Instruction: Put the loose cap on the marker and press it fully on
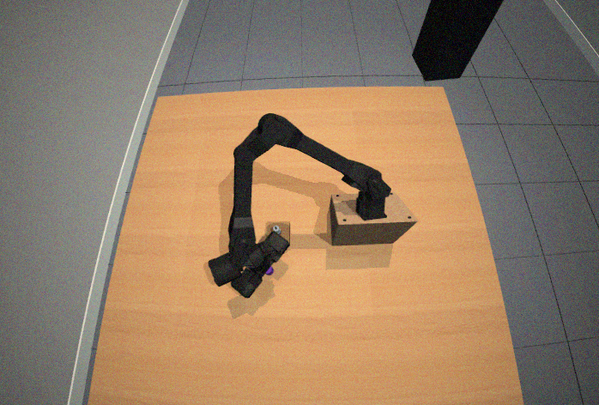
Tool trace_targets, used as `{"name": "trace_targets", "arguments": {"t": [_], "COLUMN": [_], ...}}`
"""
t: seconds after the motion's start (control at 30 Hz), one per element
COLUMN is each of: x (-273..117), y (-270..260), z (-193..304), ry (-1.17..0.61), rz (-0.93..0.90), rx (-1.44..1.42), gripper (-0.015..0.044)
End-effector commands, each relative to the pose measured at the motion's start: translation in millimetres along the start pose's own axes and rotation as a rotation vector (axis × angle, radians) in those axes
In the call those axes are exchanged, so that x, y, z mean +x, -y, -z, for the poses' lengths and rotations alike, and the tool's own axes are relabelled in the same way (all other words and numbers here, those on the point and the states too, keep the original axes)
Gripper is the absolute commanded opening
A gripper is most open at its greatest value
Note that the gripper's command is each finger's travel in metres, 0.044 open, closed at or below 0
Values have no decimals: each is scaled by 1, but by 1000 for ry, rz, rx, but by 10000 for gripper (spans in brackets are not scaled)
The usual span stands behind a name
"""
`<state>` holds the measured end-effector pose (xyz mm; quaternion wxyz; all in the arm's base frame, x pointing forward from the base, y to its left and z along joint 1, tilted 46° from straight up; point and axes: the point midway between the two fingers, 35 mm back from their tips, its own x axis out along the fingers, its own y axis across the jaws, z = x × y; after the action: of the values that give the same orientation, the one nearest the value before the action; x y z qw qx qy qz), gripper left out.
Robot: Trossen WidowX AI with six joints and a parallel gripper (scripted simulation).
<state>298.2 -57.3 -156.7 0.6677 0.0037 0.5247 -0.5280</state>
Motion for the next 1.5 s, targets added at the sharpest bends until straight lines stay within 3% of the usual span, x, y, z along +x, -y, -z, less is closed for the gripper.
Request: {"name": "trace_targets", "arguments": {"t": [0.0, 0.83, 0.97, 1.27, 1.37, 1.47], "x": [9, 47, 47, 47, 43, 35], "y": [2, 4, 4, 3, 2, 2], "z": [0, 1, 2, 1, 4, 4], "ry": [-1, 0, 0, 0, -16, -17], "rz": [7, 10, 9, 9, -1, -2], "rx": [-5, -5, -5, -5, -10, -10], "gripper": [248, 248, 143, 83, 4, 0]}}
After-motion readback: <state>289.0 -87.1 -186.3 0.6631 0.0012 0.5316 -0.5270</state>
